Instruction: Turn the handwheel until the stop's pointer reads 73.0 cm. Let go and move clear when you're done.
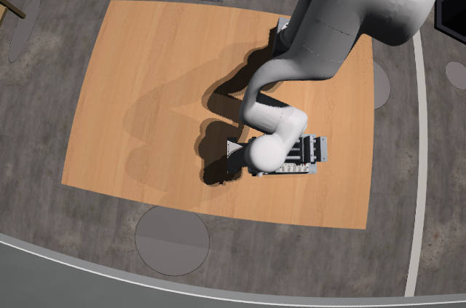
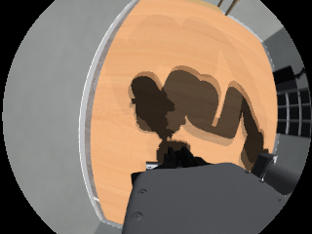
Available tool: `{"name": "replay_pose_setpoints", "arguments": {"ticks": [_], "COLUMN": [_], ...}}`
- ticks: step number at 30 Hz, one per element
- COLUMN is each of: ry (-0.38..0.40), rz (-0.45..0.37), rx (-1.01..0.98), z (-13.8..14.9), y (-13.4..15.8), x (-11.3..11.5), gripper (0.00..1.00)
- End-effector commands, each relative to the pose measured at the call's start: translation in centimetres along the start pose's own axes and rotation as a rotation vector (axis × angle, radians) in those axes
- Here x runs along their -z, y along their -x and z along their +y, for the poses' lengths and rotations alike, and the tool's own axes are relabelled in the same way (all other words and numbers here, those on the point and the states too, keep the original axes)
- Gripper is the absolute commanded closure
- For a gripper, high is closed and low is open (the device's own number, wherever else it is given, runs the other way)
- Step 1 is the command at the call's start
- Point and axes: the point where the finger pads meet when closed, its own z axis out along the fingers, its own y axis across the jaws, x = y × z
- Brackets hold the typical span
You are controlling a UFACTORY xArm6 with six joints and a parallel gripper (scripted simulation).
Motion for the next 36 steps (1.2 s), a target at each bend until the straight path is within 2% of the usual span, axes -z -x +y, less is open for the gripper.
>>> {"name": "replay_pose_setpoints", "arguments": {"ticks": [1, 19, 36], "ry": [-0.001, -0.001, -0.001], "rz": [0.001, 0.001, 0.001], "rx": [-0.001, -0.001, -0.001], "z": [0.2, 2.3, 4.3], "y": [-0.1, -0.1, -0.1], "x": [0.5, 1.7, 1.1], "gripper": [0.94, 0.94, 0.94]}}
